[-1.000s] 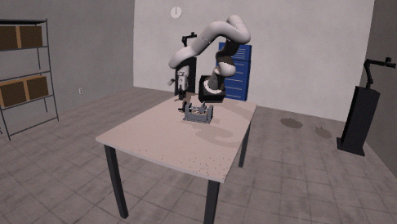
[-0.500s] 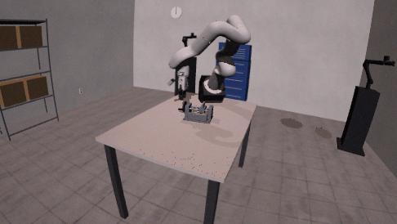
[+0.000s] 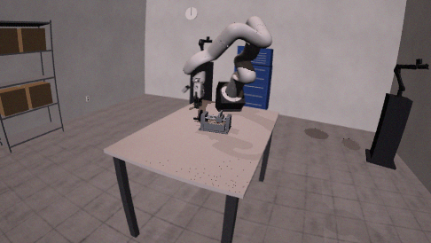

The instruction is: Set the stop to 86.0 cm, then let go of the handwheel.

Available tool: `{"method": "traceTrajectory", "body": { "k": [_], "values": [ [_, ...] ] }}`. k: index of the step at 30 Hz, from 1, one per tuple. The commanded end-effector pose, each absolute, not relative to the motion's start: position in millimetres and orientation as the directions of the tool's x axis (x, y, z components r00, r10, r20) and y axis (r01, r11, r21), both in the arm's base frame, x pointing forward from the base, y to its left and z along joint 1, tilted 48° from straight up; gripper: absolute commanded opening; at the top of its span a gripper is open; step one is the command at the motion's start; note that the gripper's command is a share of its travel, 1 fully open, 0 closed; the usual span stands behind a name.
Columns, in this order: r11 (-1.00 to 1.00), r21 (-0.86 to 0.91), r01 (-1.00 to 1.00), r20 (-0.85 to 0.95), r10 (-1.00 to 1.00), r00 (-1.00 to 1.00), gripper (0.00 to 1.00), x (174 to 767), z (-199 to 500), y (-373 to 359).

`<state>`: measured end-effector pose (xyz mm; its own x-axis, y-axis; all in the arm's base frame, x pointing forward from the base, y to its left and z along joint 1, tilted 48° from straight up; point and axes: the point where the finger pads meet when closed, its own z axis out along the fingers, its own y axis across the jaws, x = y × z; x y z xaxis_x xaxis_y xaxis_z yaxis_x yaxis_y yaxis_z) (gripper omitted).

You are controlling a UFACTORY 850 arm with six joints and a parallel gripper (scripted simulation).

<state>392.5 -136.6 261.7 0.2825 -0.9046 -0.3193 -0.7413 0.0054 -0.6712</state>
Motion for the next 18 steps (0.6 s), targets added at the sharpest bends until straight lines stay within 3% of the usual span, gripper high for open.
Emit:
{"method": "traceTrajectory", "body": {
  "k": [1,18],
  "values": [
    [0.005,-0.672,-0.741,-0.318,-0.905,0.282,0.57,392.7,262.1,-137.0],
    [0.005,-0.672,-0.741,-0.318,-0.905,0.282,0.57,355.8,206.7,-171.2]
  ]
}}
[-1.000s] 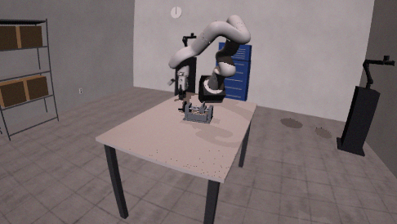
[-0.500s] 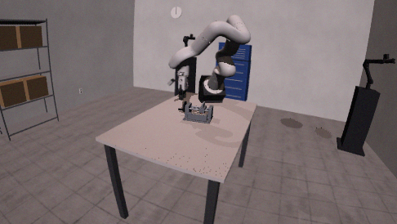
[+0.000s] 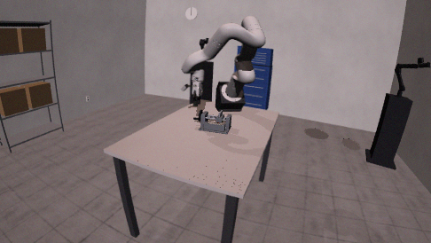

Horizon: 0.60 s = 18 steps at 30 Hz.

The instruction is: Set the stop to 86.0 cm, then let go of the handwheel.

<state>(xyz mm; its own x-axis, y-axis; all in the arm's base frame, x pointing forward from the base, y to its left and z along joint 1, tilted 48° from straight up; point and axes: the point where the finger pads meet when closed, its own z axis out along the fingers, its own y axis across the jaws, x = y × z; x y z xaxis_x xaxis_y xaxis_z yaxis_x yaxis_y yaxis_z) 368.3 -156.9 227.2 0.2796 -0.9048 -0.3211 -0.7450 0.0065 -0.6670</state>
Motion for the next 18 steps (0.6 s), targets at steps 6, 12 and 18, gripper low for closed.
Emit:
{"method": "traceTrajectory", "body": {
  "k": [6,12,18],
  "values": [
    [0.005,-0.672,-0.741,-0.318,-0.905,0.282,0.57,355.8,206.7,-171.2],
    [0.005,-0.672,-0.741,-0.318,-0.905,0.282,0.57,369.0,192.2,-162.0],
    [0.005,-0.672,-0.741,-0.318,-0.905,0.282,0.57,388.8,170.4,-148.1]
  ]
}}
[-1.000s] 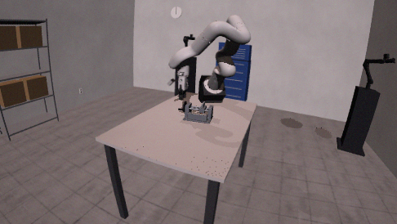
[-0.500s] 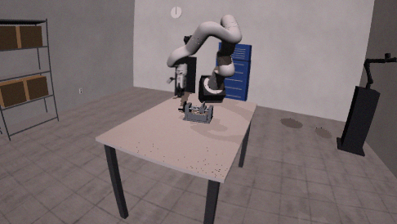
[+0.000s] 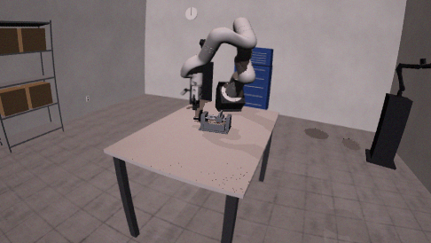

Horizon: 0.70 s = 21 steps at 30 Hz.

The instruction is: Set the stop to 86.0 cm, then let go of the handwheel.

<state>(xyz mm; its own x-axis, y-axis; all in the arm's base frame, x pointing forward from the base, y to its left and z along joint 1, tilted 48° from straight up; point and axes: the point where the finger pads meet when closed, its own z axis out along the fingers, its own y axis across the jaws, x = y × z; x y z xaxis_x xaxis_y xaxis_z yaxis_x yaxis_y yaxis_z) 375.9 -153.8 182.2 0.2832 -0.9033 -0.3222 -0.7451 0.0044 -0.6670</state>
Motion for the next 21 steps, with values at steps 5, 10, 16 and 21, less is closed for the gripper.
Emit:
{"method": "traceTrajectory", "body": {
  "k": [5,10,16,21],
  "values": [
    [0.005,-0.672,-0.741,-0.318,-0.905,0.282,0.57,388.8,170.4,-148.1],
    [0.005,-0.672,-0.741,-0.318,-0.905,0.282,0.57,389.1,170.2,-148.0],
    [0.005,-0.672,-0.741,-0.318,-0.905,0.282,0.57,393.0,165.8,-145.2],
    [0.005,-0.672,-0.741,-0.318,-0.905,0.282,0.57,401.0,157.1,-139.6]
  ]
}}
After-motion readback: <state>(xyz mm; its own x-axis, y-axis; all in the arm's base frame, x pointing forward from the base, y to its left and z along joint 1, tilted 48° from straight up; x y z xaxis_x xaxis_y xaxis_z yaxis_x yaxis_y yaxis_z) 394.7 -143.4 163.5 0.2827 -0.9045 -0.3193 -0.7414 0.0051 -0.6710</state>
